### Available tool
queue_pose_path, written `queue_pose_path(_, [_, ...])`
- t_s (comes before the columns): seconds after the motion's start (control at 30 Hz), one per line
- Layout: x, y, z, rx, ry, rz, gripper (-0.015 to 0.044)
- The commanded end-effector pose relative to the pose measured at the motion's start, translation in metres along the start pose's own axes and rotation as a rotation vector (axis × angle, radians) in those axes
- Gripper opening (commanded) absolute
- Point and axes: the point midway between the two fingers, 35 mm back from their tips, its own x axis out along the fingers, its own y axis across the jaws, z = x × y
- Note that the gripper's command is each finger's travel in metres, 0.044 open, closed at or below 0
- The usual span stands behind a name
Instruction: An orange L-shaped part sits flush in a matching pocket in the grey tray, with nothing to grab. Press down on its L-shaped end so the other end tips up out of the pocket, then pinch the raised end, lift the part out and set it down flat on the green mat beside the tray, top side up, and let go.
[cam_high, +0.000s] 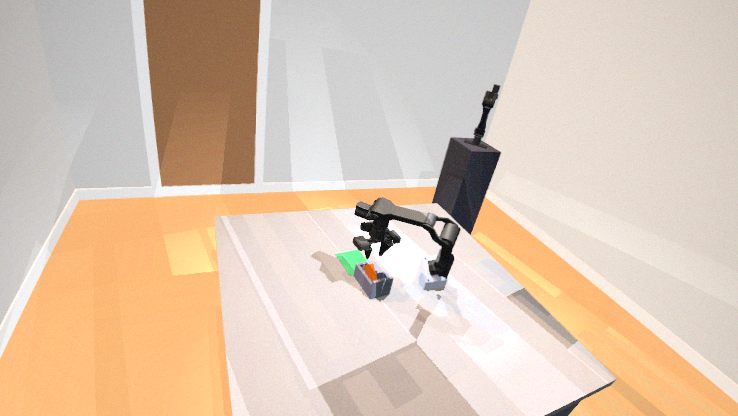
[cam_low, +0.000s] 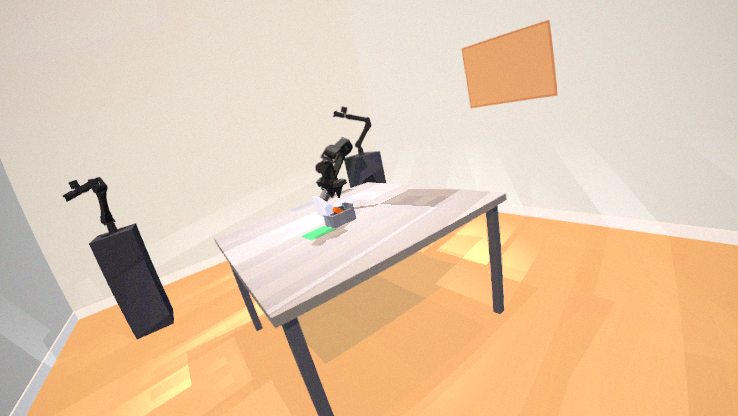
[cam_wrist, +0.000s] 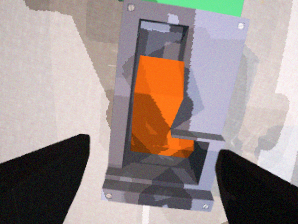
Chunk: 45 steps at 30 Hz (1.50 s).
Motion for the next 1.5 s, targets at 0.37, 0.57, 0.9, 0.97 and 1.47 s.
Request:
queue_pose_path(0.37, [0.032, 0.001, 0.003, 0.019, -0.007, -0.002, 0.028])
queue_pose_path(0.57, [0.041, 0.001, 0.003, 0.019, -0.007, -0.001, 0.028])
queue_pose_path(0.9, [0.058, 0.002, 0.003, 0.019, -0.007, -0.001, 0.028])
queue_pose_path(0.97, [0.061, 0.001, 0.003, 0.019, -0.006, -0.001, 0.028])
queue_pose_path(1.47, [0.074, 0.001, 0.003, 0.012, -0.011, -0.004, 0.0228])
